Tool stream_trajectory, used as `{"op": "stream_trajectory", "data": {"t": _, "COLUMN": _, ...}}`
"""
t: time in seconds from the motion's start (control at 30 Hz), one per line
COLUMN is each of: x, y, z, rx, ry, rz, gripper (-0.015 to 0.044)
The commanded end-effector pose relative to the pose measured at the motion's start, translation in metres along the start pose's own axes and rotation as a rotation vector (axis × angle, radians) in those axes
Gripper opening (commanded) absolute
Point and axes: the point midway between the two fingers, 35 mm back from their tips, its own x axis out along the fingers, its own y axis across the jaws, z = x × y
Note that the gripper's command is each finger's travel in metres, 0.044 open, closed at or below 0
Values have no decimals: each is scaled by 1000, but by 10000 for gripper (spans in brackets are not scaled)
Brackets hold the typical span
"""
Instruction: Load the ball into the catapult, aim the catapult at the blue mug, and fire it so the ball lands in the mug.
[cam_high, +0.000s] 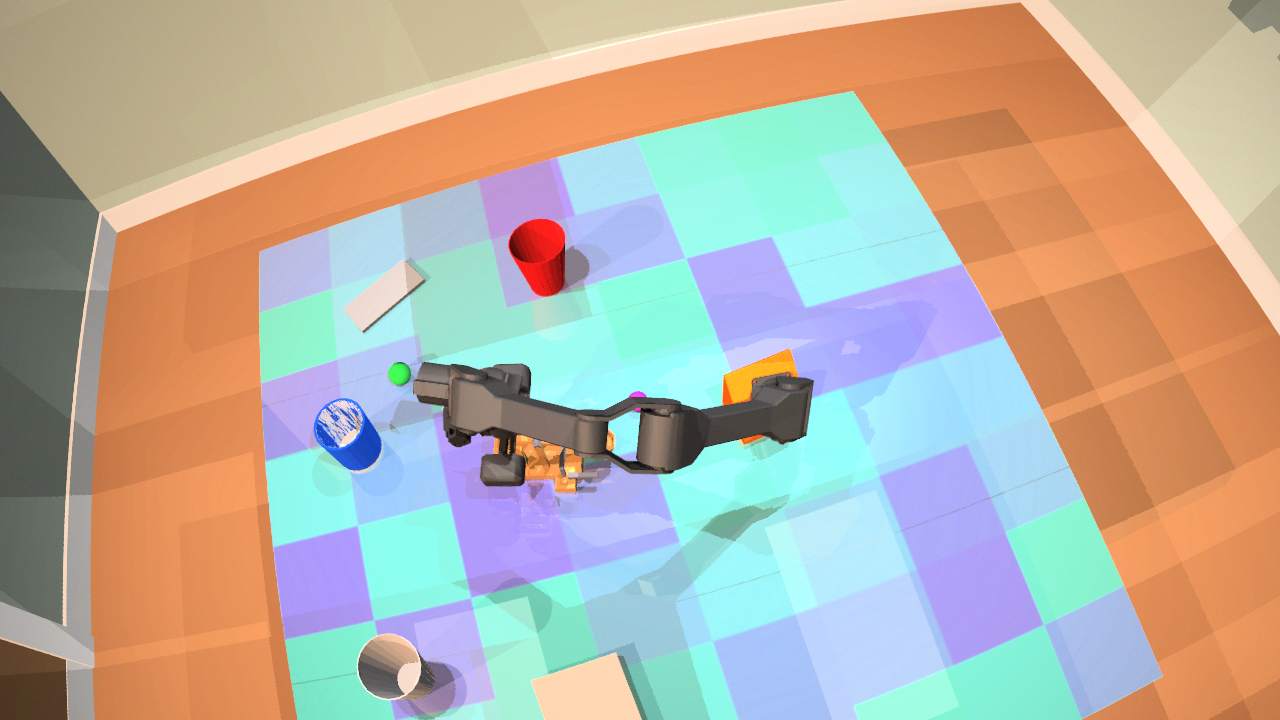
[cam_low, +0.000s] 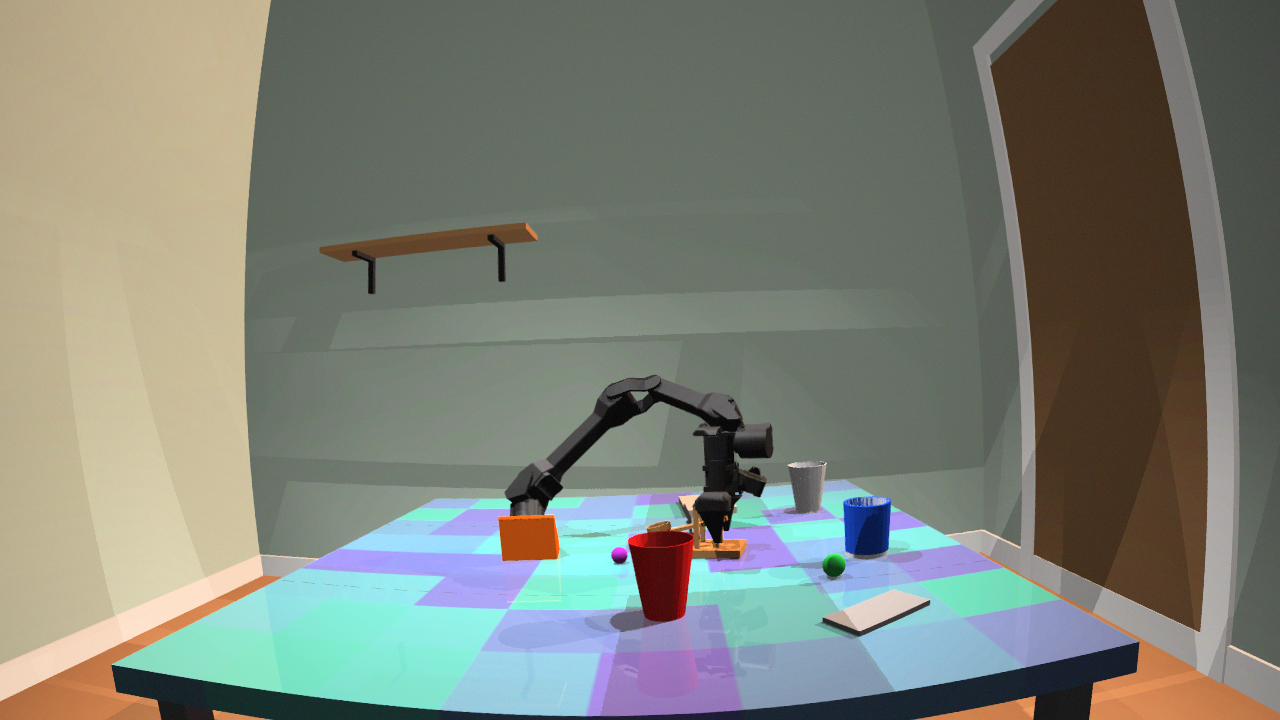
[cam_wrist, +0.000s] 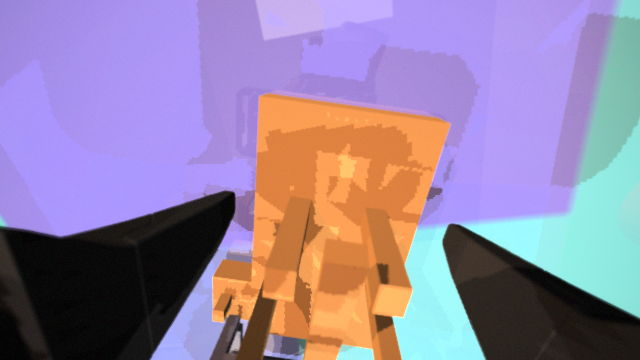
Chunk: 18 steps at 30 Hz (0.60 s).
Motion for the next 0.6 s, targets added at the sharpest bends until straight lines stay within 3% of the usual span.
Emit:
{"op": "stream_trajectory", "data": {"t": 0.0, "x": 4, "y": 0, "z": 0, "rx": 4, "ry": -1, "rz": 4, "gripper": 440}}
{"op": "stream_trajectory", "data": {"t": 0.4, "x": 1, "y": 0, "z": 0, "rx": 0, "ry": 1, "rz": 0, "gripper": 125}}
{"op": "stream_trajectory", "data": {"t": 0.57, "x": 1, "y": 0, "z": 0, "rx": 0, "ry": 1, "rz": 0, "gripper": 92}}
